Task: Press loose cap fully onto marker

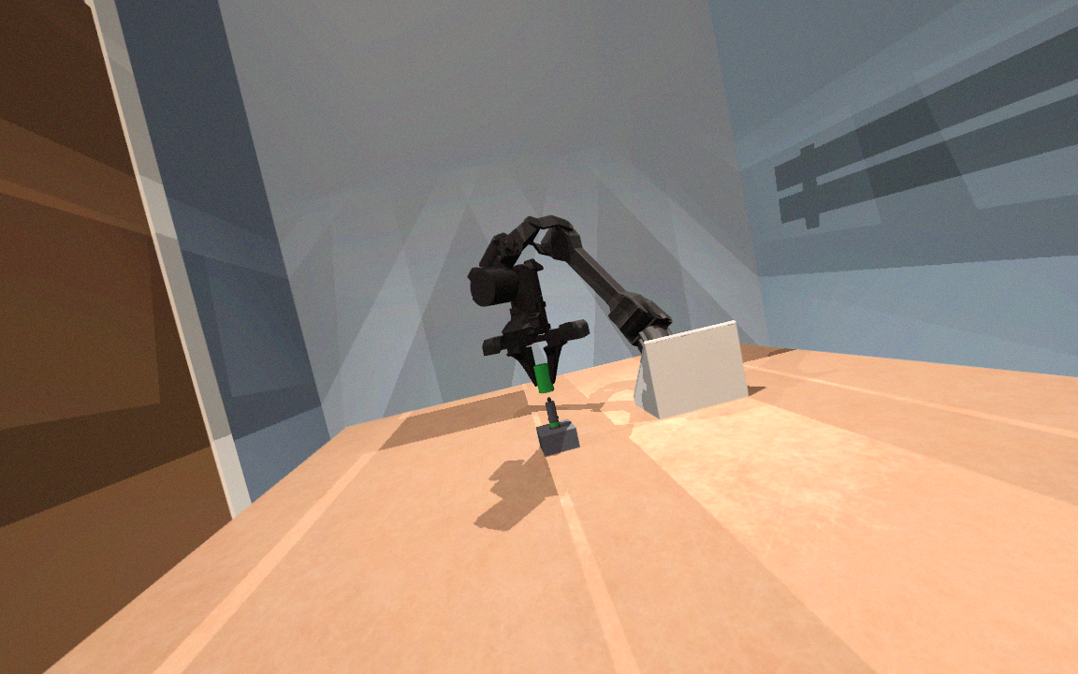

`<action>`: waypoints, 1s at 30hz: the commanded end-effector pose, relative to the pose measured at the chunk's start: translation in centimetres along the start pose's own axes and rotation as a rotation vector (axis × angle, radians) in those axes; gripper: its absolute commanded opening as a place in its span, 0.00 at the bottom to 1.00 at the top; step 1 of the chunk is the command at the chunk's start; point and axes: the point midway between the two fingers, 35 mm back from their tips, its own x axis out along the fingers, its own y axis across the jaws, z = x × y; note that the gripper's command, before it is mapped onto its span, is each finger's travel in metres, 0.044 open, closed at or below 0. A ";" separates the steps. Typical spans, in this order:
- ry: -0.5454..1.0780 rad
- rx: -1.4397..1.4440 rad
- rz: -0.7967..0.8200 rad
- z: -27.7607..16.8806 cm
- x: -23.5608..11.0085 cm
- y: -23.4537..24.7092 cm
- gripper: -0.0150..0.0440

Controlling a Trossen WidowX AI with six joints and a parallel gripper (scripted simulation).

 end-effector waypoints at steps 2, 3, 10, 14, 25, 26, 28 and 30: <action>0.003 -0.003 0.000 0.0 0.8 0.0 0.25; 0.003 -0.003 0.000 0.0 0.9 0.0 0.25; 0.002 -0.003 0.000 0.0 2.1 0.0 0.25; 0.002 -0.003 -0.001 0.0 2.7 0.0 0.25; 0.004 -0.002 -0.001 0.0 4.5 0.0 0.25; 0.004 -0.002 -0.001 -0.1 4.6 0.0 0.25; 0.004 -0.002 -0.001 -0.1 4.9 0.0 0.25; 0.005 -0.002 -0.001 -0.1 5.1 0.1 0.25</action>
